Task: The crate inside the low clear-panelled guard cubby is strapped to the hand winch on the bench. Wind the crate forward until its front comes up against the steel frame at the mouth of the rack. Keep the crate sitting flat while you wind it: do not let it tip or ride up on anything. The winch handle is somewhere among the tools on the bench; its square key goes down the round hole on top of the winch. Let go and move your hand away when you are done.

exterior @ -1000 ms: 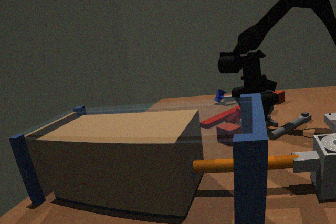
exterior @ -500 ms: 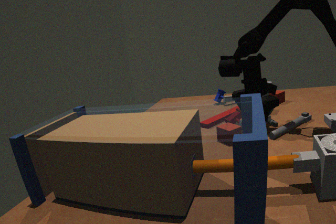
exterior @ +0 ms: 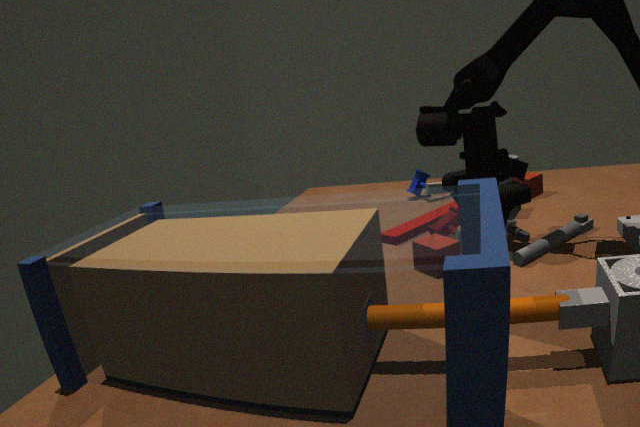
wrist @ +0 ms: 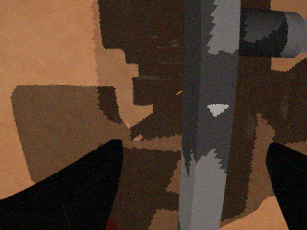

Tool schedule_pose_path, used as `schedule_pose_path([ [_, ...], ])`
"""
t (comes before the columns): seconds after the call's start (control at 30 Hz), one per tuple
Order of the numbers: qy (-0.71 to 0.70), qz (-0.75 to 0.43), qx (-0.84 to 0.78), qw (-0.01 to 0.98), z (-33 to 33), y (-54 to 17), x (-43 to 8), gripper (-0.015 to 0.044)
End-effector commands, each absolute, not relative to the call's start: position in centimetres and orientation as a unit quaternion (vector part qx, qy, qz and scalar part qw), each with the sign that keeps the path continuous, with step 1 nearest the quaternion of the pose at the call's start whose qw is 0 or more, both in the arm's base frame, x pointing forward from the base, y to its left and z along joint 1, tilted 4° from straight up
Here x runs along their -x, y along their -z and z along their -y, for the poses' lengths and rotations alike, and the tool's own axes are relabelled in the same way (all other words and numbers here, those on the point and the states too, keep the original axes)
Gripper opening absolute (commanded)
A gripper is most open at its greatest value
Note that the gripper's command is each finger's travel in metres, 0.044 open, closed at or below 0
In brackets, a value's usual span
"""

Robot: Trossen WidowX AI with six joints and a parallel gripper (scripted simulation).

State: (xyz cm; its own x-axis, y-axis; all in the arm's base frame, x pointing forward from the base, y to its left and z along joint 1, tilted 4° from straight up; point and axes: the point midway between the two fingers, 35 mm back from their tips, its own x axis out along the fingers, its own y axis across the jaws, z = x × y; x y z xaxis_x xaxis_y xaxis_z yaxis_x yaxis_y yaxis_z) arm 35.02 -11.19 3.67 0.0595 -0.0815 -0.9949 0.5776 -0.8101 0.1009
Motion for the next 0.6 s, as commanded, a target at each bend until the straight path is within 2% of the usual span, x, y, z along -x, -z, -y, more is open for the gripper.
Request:
schedule_pose_path([
  [0.0,0.661,-0.181,-0.684,0.249,11.19,-3.7,-35.01,0.0287],
  [0.57,0.661,-0.181,-0.684,0.249,11.19,-3.7,-35.01,0.0173],
])
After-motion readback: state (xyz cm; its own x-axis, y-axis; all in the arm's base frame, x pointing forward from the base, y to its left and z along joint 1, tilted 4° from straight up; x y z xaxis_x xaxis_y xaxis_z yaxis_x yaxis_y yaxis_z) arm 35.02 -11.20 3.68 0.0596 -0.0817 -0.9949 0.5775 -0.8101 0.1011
